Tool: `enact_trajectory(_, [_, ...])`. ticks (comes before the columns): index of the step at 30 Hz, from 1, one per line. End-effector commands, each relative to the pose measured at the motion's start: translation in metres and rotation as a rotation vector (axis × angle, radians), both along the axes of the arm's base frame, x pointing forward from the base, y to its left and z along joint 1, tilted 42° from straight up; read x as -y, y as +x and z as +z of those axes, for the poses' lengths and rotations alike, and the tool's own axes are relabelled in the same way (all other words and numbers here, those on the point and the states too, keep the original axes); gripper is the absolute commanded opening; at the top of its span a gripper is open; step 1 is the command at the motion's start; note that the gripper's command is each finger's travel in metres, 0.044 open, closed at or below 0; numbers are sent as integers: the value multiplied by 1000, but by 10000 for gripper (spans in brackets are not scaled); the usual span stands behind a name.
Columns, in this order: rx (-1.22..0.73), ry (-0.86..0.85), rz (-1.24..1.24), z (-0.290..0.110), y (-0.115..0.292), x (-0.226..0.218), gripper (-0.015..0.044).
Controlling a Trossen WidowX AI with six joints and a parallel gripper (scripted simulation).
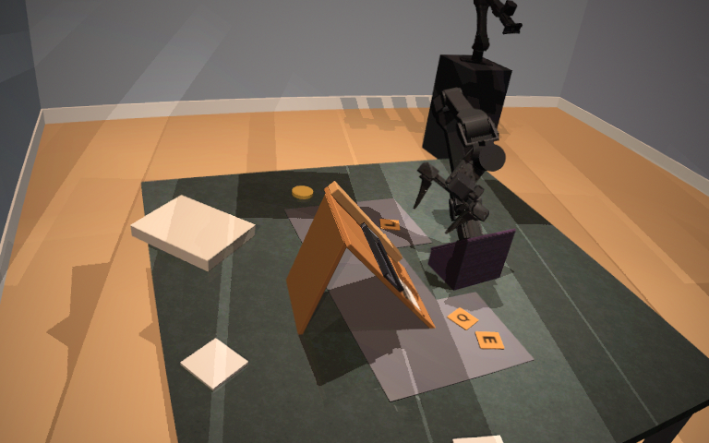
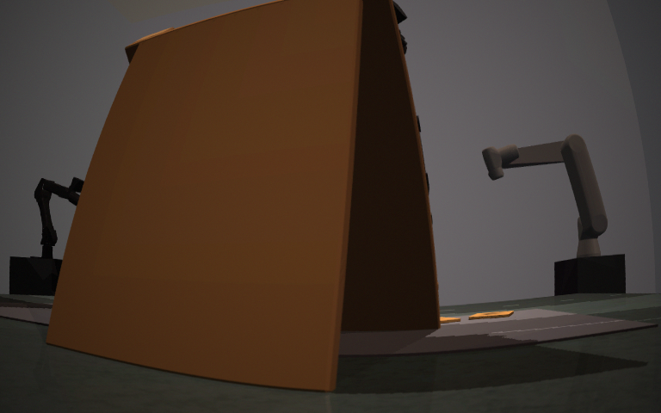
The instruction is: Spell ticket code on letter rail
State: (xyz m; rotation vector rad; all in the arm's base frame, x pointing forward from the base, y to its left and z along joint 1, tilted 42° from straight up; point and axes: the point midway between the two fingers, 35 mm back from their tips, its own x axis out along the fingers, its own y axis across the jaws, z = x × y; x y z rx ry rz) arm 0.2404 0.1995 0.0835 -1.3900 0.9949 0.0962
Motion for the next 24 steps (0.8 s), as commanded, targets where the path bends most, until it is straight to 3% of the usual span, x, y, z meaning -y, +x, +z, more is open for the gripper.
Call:
enact_trajectory(1, [-279,-129,354,66,5,1,440])
enact_trajectory(24, [-323,-158,430,78,5,3,440])
